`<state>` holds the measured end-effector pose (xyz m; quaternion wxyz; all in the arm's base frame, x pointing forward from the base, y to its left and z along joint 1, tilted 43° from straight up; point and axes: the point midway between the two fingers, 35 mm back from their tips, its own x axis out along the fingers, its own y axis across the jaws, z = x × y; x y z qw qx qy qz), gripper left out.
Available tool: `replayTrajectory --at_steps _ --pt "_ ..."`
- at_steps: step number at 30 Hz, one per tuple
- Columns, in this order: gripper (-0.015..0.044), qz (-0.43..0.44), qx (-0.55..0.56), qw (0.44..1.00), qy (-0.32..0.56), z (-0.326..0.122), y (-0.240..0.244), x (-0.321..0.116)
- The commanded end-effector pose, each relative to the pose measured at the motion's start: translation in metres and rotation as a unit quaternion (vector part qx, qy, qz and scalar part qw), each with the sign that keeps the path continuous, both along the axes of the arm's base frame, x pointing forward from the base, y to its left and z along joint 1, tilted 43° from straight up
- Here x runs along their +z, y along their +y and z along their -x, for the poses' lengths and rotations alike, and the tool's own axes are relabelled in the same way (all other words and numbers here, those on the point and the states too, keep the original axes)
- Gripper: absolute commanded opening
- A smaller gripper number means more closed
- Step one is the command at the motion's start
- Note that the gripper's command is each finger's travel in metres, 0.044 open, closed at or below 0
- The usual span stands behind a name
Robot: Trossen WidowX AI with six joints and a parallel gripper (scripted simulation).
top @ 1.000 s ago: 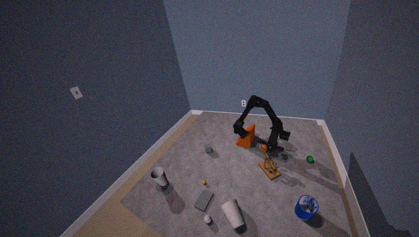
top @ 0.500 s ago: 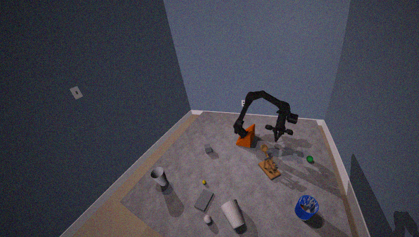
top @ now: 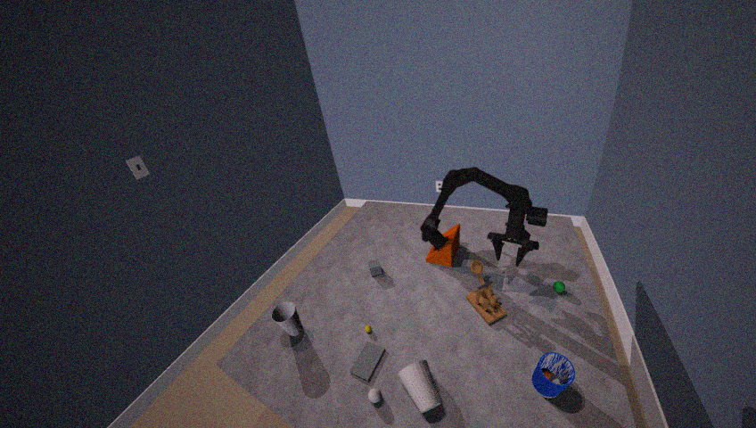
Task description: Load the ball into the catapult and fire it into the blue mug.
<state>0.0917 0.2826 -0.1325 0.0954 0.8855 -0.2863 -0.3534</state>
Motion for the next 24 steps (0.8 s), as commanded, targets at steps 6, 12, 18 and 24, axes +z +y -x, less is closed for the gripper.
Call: replayTrajectory --at_steps 6,12,18,24 --pt "0.044 -0.098 -0.09 0.991 -0.017 -0.022 0.027 -0.008" --pt "0.044 -0.16 -0.15 0.975 -0.031 -0.039 0.044 -0.01" --pt "0.044 -0.232 -0.213 0.948 -0.047 -0.064 0.066 -0.012" --pt "0.044 -0.304 -0.276 0.909 -0.064 -0.092 0.089 -0.011"
